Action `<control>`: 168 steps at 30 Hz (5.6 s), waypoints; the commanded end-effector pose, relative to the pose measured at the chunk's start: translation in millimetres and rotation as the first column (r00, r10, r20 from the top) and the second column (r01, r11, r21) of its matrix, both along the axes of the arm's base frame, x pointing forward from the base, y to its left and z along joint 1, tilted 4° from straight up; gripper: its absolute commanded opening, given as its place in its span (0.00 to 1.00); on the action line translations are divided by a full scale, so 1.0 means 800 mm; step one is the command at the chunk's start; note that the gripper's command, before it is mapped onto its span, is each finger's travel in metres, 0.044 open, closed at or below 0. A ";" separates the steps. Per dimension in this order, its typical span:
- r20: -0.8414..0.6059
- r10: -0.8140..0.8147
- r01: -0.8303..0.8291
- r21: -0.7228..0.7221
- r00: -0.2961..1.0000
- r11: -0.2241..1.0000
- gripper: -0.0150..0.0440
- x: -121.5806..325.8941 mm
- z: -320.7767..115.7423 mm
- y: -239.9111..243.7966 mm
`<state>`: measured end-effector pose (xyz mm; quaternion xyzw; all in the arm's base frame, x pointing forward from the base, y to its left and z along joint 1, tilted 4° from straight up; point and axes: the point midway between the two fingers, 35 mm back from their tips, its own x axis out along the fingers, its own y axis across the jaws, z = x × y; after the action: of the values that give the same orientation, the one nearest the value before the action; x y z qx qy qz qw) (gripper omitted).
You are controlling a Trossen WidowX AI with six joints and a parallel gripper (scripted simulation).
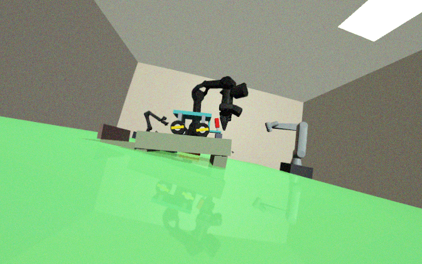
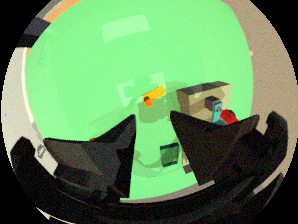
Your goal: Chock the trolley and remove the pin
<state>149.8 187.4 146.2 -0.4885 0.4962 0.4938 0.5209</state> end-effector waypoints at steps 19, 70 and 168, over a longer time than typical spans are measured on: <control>-0.056 0.381 -0.384 -0.067 0.923 0.921 0.58 0.005 -0.061 -0.009; -0.057 0.381 -0.384 -0.068 0.923 0.921 0.58 0.003 -0.156 -0.015; -0.008 -0.567 0.565 -0.077 0.823 0.821 0.25 0.006 0.027 -0.006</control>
<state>154.7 183.3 167.5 -0.3590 0.6285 0.3386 0.6012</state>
